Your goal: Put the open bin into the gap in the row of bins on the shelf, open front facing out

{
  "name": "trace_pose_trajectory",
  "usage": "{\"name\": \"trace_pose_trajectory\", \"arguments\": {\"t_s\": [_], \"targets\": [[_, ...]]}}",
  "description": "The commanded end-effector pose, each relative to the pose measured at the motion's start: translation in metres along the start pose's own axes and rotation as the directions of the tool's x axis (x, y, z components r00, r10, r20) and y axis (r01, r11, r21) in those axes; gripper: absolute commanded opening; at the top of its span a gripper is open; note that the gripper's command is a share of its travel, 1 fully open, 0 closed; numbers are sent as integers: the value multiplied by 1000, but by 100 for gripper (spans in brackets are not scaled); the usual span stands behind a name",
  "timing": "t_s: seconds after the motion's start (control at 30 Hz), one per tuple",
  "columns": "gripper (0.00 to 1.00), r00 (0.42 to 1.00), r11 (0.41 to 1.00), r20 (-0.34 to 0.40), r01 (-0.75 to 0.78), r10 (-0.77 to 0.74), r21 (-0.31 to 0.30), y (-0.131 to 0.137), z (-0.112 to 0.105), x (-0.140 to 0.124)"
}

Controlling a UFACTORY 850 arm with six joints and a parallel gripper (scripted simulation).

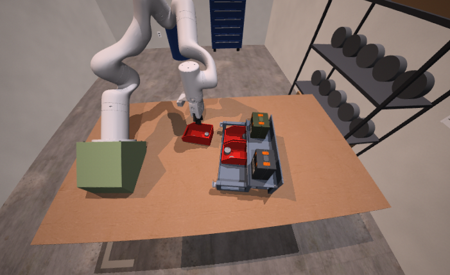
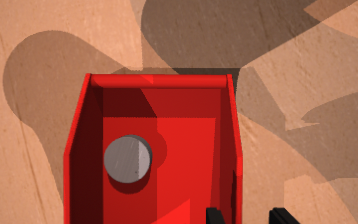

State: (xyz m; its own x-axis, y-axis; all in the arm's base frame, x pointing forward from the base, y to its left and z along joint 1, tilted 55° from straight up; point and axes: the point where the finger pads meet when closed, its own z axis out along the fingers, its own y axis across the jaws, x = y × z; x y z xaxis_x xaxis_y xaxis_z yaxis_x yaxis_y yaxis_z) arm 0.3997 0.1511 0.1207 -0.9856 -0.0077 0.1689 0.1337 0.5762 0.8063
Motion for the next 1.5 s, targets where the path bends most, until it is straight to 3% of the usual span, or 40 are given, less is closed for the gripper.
{"name": "trace_pose_trajectory", "arguments": {"t_s": [0.0, 1.47], "targets": [[29, 1000, 1000, 1, 1, -1, 0, 0, -1, -1], [29, 1000, 1000, 1, 0, 0, 0, 0, 19, -1]]}}
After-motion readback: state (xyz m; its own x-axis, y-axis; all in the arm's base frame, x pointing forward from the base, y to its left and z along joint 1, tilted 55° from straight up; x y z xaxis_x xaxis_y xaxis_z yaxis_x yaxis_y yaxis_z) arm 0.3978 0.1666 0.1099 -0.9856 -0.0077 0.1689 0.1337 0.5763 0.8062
